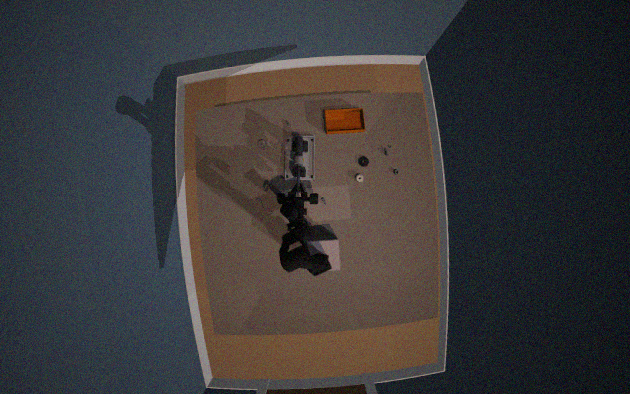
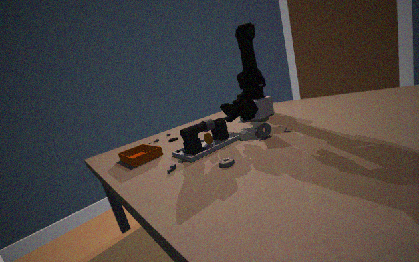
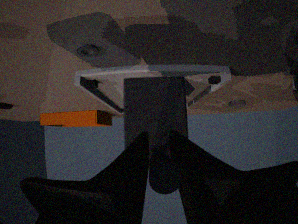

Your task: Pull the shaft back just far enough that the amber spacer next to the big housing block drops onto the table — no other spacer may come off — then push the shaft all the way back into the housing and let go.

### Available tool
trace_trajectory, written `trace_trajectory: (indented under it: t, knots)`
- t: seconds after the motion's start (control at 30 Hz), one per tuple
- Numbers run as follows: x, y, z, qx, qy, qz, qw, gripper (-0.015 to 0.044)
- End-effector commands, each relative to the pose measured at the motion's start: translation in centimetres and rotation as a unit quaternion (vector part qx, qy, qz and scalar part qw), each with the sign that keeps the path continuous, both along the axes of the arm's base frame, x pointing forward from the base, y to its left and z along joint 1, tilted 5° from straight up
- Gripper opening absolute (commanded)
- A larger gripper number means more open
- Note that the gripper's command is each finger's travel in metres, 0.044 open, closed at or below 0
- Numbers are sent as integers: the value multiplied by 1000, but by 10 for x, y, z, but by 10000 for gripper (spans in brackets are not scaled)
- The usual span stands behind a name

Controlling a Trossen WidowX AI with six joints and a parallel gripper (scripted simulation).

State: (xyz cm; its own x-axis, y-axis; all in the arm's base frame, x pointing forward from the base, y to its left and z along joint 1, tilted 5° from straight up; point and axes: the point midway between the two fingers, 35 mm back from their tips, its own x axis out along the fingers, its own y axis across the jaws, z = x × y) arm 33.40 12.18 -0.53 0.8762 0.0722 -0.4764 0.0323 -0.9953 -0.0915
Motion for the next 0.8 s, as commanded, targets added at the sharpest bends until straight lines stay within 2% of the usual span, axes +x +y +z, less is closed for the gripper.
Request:
trace_trajectory:
  t: [0.0, 0.77]
  knots:
    - [0, 0, 0, 0, -1, -1, 1000, 0]
    - [3, 0, 1, 0, -1, -1, 1000, 0]
